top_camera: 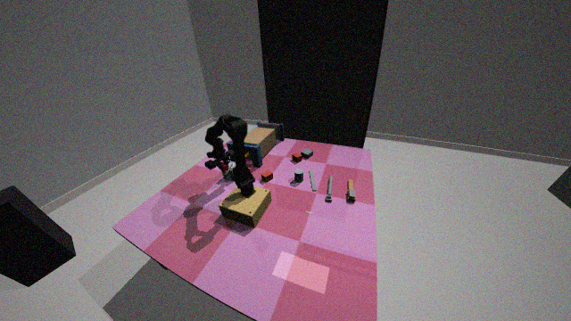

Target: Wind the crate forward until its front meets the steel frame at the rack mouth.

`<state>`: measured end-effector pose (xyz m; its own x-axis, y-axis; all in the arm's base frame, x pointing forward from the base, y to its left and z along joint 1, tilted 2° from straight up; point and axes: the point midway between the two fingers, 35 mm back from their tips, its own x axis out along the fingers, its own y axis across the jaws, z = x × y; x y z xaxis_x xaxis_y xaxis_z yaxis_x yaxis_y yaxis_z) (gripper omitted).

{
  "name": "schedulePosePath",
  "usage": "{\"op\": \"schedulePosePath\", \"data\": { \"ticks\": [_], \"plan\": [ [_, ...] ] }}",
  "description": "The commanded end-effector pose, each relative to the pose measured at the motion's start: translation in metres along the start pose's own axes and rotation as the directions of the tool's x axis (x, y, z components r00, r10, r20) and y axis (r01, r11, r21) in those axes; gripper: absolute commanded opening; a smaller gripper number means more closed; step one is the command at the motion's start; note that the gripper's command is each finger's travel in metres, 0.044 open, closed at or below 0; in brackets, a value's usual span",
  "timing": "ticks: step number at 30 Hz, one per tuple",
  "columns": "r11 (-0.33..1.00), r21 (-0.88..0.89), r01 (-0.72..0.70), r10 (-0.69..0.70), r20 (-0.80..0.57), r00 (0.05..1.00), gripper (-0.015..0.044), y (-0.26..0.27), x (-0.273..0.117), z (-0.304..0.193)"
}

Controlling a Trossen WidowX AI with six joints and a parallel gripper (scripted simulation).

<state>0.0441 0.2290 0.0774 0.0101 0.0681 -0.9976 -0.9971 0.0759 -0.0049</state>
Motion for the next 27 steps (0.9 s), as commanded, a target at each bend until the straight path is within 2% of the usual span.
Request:
{"op": "schedulePosePath", "data": {
  "ticks": [1, 27],
  "plan": [
    [1.0, 0.017, 0.023, -0.022, -0.03, 0.999, 0.0, -0.011, 0.002, -0.013],
    [1.0, 0.017, 0.025, -0.025, -0.031, 0.999, 0.0, -0.036, 0.001, -0.031]
  ]
}}
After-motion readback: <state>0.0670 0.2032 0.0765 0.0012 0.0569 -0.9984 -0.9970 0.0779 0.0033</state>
